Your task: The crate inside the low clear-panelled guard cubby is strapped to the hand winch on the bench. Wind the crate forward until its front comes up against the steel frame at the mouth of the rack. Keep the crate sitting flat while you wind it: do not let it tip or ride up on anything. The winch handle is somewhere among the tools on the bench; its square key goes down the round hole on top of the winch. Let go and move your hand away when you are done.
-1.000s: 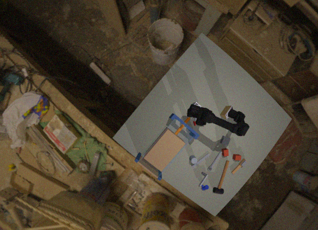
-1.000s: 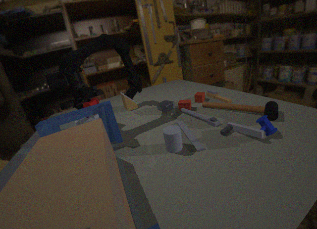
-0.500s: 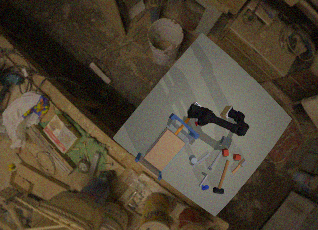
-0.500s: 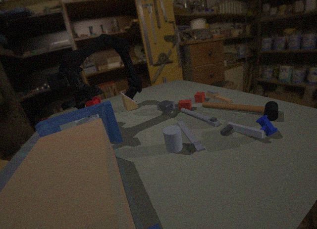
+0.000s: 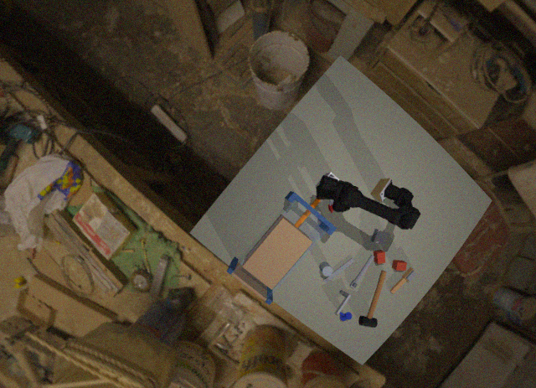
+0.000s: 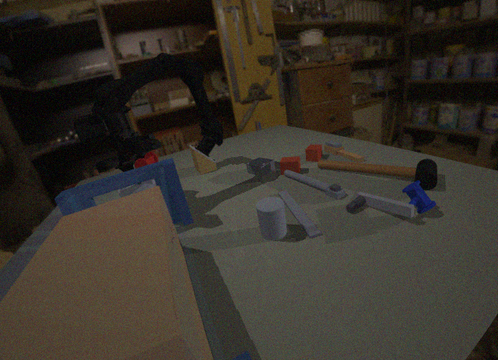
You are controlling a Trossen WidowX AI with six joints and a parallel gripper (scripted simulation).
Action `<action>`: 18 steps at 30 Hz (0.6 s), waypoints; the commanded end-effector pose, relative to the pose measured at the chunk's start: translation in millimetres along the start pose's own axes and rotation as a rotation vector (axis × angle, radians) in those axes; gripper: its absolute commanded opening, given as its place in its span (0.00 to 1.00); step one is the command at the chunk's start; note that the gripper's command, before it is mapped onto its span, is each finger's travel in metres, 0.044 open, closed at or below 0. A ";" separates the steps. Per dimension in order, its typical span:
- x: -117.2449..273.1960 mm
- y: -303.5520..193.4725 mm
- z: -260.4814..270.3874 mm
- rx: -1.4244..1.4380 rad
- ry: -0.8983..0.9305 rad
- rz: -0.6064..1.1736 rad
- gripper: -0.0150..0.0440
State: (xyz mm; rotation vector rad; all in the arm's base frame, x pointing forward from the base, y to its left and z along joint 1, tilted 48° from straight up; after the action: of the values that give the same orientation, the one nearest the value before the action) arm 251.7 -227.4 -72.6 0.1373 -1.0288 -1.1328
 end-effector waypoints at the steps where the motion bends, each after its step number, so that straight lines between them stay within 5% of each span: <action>1: -4.0 0.5 -0.4 -0.005 0.004 0.007 0.25; 18: -4.0 0.1 -3.1 -0.109 -0.013 0.007 0.25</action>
State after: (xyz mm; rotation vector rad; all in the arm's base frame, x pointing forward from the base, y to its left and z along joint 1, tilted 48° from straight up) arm 252.7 -228.0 -73.5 0.0711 -0.9950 -1.1707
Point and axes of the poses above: the point midway between the two fingers, 35 mm back from their tips, its own x axis back along the fingers, its own z axis across the jaws, y = z × x, the point moved 10 cm from there along x, back along the fingers, and after that the axes turned 2 degrees about x, right-handed, at the moved point
